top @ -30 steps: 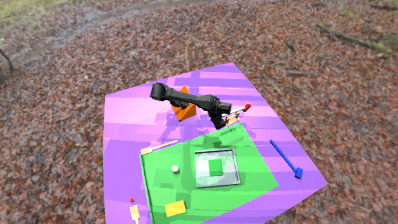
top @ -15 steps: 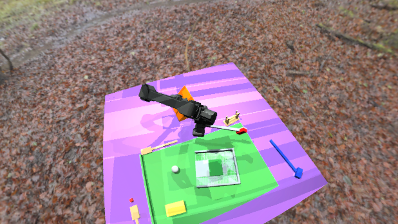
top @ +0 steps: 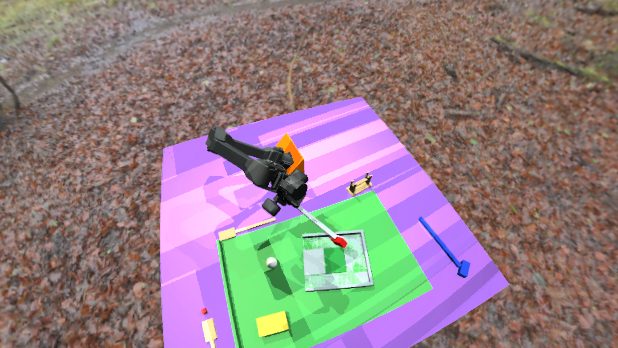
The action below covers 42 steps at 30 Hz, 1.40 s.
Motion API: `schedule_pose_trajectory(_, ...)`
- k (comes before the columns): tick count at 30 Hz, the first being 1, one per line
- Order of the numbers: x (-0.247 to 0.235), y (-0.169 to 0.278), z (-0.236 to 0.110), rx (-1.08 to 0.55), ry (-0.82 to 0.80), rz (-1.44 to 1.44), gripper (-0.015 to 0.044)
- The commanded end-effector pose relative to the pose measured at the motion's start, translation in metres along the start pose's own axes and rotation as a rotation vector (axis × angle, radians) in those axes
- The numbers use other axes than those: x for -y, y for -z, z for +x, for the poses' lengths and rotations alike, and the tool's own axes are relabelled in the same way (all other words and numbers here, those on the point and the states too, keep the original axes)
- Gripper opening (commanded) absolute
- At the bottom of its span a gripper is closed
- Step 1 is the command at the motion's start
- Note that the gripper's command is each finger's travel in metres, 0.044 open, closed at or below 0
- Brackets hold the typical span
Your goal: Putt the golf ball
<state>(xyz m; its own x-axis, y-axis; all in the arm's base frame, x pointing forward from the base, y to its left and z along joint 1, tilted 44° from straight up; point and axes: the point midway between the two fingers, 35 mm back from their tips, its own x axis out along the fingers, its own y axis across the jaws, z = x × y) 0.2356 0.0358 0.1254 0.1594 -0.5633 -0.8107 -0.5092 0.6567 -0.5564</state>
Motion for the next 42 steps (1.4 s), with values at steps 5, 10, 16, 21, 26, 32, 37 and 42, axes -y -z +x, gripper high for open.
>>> schedule_pose_trajectory(5,0.031,0.038,-0.006,-0.019,0.045,0.281,0.0000)
schedule_pose_trajectory(10,0.048,0.063,-0.011,-0.028,0.078,0.463,0.0000)
schedule_pose_trajectory(16,0.064,0.096,-0.015,-0.036,0.120,0.681,0.0000)
schedule_pose_trajectory(21,0.071,0.116,-0.018,-0.039,0.148,0.807,0.0000)
schedule_pose_trajectory(26,0.072,0.116,-0.017,-0.039,0.147,0.807,0.0000)
schedule_pose_trajectory(32,0.073,0.117,-0.002,-0.038,0.145,0.808,0.0000)
schedule_pose_trajectory(37,0.075,0.119,0.013,-0.037,0.147,0.808,0.0000)
schedule_pose_trajectory(42,0.076,0.120,0.021,-0.037,0.150,0.808,0.0000)
